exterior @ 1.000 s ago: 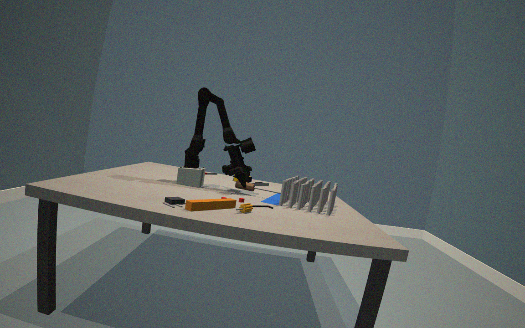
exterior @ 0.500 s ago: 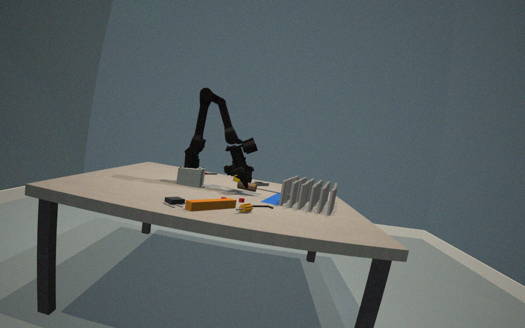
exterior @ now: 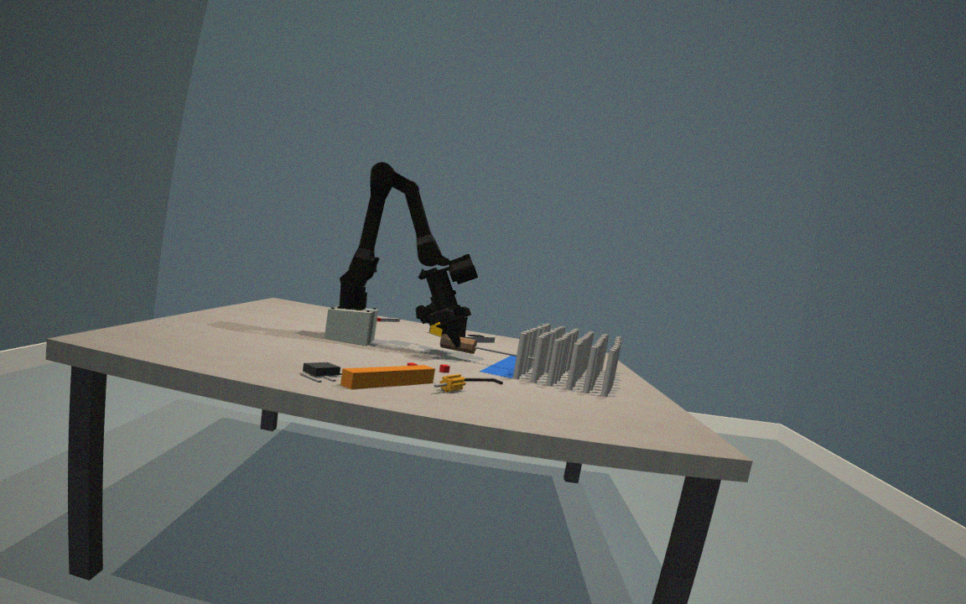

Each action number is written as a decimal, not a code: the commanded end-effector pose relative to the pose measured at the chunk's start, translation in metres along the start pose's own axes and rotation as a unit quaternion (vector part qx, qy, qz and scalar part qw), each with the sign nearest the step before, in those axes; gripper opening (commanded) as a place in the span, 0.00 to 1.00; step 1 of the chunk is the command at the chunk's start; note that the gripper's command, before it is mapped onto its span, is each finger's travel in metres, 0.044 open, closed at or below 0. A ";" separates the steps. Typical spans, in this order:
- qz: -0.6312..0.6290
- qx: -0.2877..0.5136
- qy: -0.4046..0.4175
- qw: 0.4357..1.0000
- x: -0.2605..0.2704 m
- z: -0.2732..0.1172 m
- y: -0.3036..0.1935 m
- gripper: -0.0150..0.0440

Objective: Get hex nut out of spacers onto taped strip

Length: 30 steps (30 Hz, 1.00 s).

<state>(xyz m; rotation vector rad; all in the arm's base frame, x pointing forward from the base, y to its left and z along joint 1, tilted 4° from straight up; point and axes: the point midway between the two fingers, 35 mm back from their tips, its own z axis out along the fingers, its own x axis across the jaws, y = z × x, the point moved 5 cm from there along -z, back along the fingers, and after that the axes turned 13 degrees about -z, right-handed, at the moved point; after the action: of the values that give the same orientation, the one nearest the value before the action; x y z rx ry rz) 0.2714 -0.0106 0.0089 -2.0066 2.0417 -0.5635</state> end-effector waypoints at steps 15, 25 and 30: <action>-0.002 0.001 -0.002 1.000 0.002 0.007 -0.013 0.25; -0.002 0.001 -0.002 1.000 0.003 0.010 -0.018 0.25; -0.002 0.002 -0.002 1.000 0.004 0.012 -0.021 0.25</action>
<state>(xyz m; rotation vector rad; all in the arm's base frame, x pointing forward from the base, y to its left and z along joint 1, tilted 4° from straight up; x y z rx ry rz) 0.2908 -0.0153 0.0081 -2.0039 2.0395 -0.5681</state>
